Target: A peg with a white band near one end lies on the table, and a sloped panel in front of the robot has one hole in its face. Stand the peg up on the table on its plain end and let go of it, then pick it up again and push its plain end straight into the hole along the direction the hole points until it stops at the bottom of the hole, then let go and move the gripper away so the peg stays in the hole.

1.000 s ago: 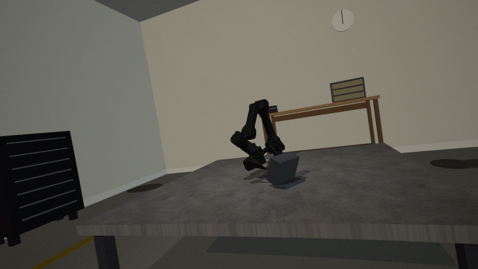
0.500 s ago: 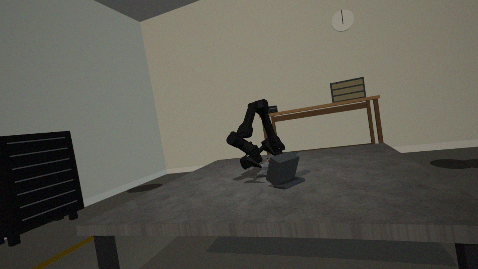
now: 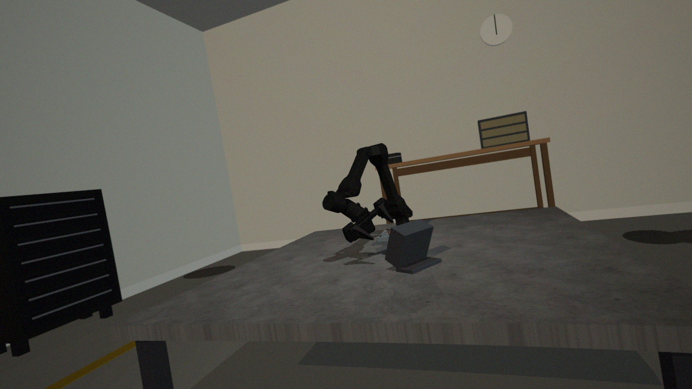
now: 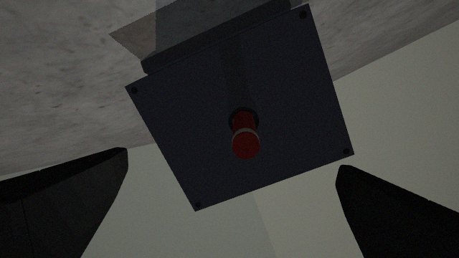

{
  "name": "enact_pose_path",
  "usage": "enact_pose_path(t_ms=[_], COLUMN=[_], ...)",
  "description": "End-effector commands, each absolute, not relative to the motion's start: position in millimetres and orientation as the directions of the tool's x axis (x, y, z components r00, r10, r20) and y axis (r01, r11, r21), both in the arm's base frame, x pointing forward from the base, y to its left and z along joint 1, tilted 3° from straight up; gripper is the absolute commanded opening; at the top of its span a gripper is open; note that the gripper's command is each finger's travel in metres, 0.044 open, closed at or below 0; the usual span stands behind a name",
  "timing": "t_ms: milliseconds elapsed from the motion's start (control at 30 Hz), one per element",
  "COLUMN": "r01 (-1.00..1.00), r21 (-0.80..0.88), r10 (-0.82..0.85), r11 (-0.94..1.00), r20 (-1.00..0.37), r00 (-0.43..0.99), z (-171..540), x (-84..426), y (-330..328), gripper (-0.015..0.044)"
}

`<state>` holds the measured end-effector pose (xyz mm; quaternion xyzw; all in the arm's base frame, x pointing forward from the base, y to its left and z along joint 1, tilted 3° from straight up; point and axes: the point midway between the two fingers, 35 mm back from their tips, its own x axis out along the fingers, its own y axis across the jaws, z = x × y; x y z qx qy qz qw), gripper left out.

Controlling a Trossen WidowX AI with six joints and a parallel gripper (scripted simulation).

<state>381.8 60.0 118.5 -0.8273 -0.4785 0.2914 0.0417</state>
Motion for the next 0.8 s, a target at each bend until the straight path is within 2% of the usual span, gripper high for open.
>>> enact_pose_path(t_ms=[0,767], r01=[0.771,0.767], r21=[-0.342,-0.349], r10=[0.816,0.818], r11=[-0.538,-0.539], r20=[-0.438,-0.433], r00=[0.376,0.378], z=[123,134], x=[380,367], y=[54,27], gripper=[0.0440,0.0440])
